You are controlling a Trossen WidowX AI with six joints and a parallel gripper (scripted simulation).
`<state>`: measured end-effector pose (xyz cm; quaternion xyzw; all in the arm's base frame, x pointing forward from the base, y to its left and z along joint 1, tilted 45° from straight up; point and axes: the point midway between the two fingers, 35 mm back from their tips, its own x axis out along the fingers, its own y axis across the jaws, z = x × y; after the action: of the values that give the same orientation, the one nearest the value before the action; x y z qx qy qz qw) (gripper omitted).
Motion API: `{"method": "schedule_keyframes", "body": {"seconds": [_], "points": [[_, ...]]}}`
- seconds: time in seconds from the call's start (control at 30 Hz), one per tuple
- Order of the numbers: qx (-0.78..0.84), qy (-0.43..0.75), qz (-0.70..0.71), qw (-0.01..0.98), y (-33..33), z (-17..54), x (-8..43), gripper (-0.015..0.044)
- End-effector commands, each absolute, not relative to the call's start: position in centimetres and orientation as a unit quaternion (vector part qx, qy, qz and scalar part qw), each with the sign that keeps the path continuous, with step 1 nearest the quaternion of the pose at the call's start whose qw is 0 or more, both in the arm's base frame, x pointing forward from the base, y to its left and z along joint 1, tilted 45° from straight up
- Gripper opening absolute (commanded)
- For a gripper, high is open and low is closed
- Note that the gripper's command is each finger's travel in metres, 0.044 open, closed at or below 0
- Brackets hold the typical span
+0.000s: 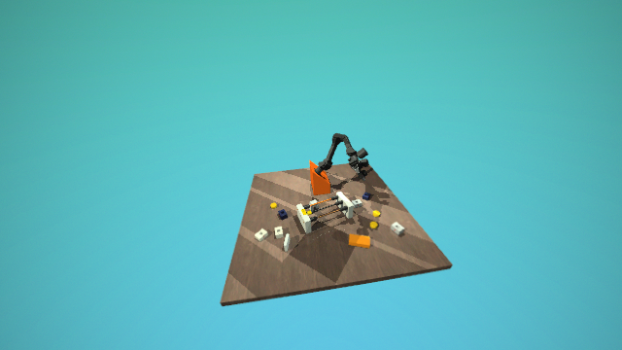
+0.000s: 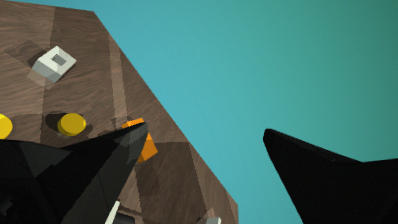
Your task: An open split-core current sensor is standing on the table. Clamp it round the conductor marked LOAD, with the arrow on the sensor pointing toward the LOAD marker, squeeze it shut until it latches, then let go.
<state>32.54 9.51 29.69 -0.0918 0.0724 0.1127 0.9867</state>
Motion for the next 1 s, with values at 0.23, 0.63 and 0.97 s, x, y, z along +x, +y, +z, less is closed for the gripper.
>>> {"method": "schedule_keyframes", "body": {"seconds": [0.23,0.63,0.97], "points": [[0.000,-0.025,0.000,1.000,0.0,32.3,31.6,0.0440],[0.024,0.231,0.041,0.972,-2.7,19.3,38.5,0.0440],[0.166,0.443,0.070,0.878,-6.6,5.3,39.6,0.0440]]}}
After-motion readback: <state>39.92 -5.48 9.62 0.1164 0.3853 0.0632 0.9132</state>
